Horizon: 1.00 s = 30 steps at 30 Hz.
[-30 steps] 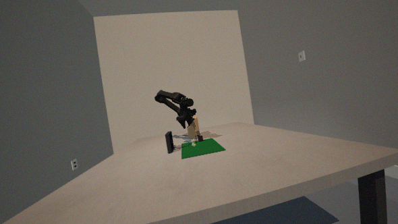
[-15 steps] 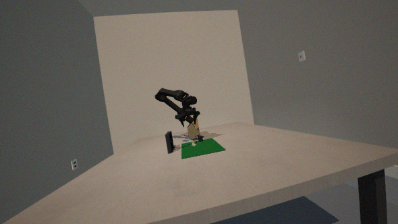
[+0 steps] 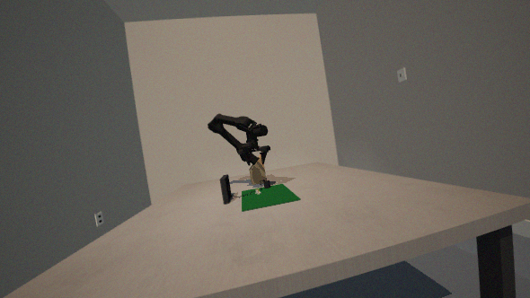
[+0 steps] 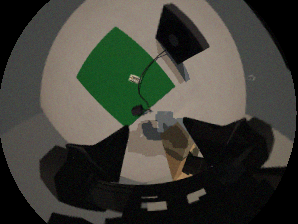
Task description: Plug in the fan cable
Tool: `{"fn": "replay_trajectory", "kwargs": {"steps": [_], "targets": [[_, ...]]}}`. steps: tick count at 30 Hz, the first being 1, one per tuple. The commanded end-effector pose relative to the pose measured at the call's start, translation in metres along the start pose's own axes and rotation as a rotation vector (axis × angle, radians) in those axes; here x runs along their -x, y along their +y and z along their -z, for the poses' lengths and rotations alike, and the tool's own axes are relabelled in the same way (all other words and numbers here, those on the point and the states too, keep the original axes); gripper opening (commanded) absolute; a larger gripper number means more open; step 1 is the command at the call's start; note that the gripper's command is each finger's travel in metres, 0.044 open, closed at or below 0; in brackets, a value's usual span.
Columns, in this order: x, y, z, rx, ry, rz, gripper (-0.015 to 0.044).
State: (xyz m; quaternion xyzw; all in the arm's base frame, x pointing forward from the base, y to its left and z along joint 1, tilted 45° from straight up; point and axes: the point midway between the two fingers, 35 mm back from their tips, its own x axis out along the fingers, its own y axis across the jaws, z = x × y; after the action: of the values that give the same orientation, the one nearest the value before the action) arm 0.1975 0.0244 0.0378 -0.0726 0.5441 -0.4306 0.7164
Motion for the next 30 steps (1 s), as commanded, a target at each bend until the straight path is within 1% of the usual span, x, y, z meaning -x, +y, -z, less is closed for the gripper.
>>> {"fn": "replay_trajectory", "kwargs": {"steps": [1, 12, 28, 30], "targets": [[0.016, 0.032, 0.007, -0.763, 0.000, -0.014, 0.0440], [0.024, 0.051, 0.014, -1.390, -0.007, -0.020, 0.0440], [0.024, 0.051, 0.014, -1.416, -0.007, -0.020, 0.0440], [0.015, 0.053, 0.013, -1.416, -0.006, -0.021, 0.0440]]}}
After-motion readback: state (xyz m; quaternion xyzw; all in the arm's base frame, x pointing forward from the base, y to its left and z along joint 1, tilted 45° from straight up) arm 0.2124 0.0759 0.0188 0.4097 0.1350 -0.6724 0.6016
